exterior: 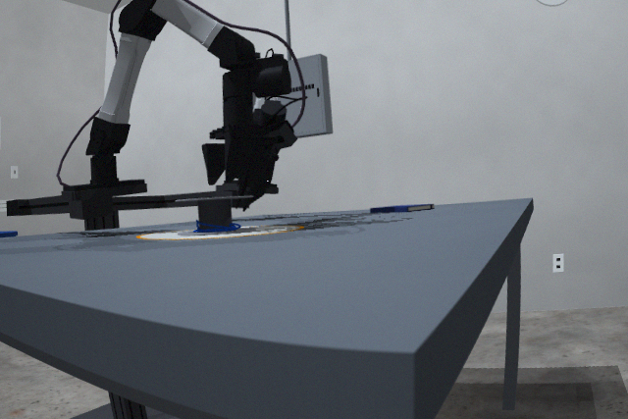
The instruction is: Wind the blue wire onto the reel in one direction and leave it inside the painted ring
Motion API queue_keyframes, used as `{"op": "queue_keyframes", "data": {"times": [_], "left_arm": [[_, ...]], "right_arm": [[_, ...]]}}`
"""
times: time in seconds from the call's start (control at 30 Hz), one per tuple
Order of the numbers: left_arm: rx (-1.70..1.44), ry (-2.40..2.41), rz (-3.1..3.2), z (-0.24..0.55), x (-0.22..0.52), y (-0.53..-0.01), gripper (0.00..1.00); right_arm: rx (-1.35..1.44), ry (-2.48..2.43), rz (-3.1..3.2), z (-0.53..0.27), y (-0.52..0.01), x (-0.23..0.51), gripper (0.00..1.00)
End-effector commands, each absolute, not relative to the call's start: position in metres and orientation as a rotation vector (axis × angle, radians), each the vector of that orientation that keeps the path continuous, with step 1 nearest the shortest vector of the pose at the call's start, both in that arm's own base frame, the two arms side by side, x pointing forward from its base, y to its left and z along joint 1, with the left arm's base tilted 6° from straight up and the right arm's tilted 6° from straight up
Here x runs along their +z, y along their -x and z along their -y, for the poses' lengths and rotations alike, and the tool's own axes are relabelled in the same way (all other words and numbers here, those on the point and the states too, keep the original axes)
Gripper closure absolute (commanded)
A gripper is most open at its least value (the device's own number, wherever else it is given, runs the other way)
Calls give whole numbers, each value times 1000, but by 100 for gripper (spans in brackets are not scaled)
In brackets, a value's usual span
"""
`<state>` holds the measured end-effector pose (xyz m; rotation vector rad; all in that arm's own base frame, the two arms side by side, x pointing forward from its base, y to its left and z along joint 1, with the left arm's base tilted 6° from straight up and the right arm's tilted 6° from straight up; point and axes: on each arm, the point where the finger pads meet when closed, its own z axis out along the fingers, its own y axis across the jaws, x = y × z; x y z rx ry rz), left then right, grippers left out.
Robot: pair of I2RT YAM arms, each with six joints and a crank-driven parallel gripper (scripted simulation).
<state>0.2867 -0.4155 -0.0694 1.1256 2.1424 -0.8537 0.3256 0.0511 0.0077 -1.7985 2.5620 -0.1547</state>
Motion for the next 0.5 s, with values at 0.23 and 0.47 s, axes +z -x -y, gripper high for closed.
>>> {"op": "queue_keyframes", "data": {"times": [0.23,0.47], "left_arm": [[-867,-1183,-2089,421,-57,-290,85],[-867,-1183,-2089,418,-56,-290,85]], "right_arm": [[-149,1811,-2548,-56,-324,27,23],[-149,1811,-2548,-56,-324,27,23]]}}
